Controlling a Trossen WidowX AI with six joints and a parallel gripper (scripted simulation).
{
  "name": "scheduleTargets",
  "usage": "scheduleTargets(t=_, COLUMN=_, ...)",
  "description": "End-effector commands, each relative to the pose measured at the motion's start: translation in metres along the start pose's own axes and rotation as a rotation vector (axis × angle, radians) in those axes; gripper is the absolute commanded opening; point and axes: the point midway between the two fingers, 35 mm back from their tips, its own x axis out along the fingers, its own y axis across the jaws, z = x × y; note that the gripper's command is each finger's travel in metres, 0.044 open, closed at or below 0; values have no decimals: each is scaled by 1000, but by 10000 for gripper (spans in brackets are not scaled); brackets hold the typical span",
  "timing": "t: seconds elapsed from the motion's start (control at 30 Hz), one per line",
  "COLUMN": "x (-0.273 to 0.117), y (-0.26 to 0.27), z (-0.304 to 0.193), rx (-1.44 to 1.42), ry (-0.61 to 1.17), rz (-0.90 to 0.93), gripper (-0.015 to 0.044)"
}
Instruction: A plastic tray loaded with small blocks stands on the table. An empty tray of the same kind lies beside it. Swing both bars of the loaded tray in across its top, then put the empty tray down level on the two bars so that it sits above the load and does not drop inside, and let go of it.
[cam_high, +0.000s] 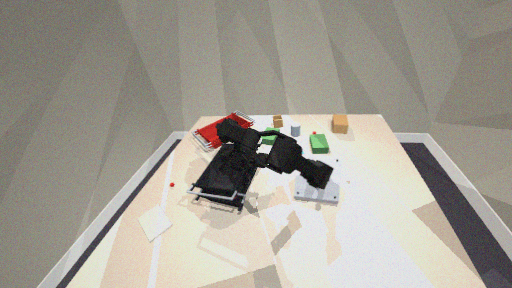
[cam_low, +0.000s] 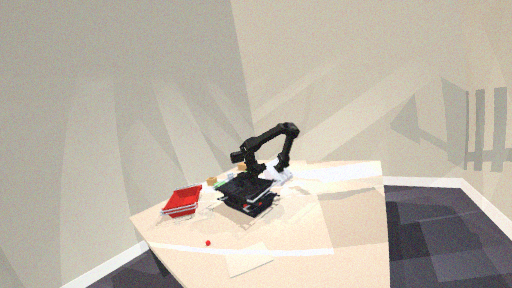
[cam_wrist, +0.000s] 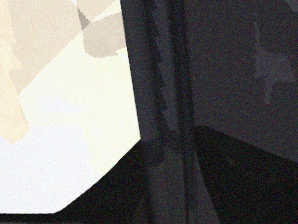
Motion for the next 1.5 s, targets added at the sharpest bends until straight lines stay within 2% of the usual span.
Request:
scheduleTargets(t=0.0, x=4, y=3, z=2, rx=4, ry=0, rz=19, gripper=0)
scheduleTargets(t=0.67, x=0, y=0, z=0, rx=0, ry=0, rz=1, gripper=0)
scheduleTargets(t=0.97, x=13, y=6, z=2, rx=4, ry=-1, rz=19, gripper=0)
scheduleTargets(t=1.47, x=14, y=6, z=2, rx=4, ry=-1, rz=19, gripper=0)
